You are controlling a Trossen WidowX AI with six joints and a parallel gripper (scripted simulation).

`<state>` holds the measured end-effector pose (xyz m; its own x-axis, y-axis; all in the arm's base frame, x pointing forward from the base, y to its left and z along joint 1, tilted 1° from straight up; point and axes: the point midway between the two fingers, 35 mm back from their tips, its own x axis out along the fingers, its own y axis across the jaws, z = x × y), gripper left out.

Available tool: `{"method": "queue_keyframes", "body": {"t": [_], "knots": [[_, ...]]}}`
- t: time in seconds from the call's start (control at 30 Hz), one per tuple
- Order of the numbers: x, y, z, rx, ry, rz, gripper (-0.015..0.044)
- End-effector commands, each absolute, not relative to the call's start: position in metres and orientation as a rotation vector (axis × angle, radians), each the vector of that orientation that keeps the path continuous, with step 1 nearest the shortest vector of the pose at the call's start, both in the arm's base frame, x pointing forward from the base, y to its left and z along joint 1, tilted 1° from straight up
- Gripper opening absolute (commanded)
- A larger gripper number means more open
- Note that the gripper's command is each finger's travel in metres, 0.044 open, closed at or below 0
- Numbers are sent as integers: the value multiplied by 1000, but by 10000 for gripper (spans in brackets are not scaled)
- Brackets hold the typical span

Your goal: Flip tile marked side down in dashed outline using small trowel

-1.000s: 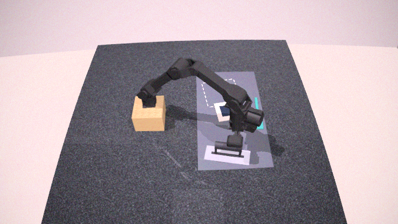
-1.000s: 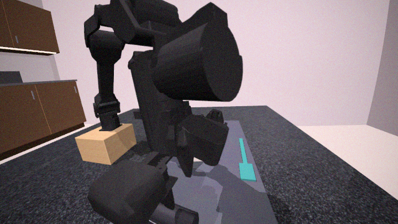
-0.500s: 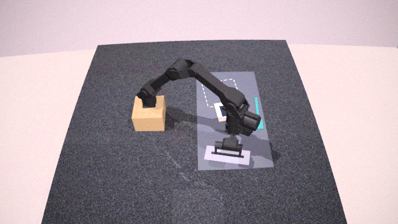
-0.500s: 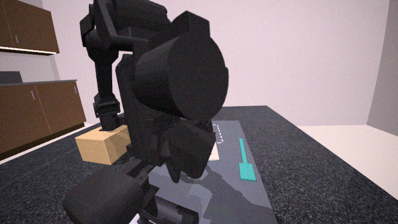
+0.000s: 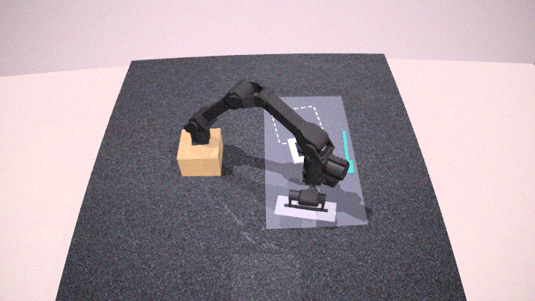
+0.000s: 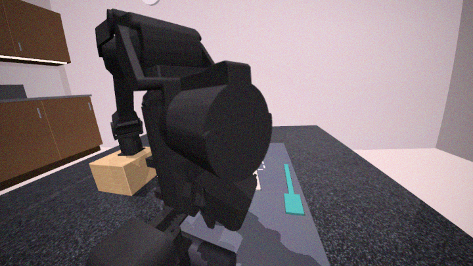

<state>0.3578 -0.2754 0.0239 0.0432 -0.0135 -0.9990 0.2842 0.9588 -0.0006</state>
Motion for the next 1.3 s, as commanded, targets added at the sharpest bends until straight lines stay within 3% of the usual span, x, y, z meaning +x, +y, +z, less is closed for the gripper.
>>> {"method": "queue_keyframes", "body": {"t": [0.0, 0.13, 0.83, 1.27], "knots": [[356, -274, 12, 220, 1529, -226, 270], [356, -274, 10, 220, 1529, -225, 270], [356, -274, 10, 220, 1529, -225, 130], [356, -274, 10, 347, 1512, -349, 130]]}}
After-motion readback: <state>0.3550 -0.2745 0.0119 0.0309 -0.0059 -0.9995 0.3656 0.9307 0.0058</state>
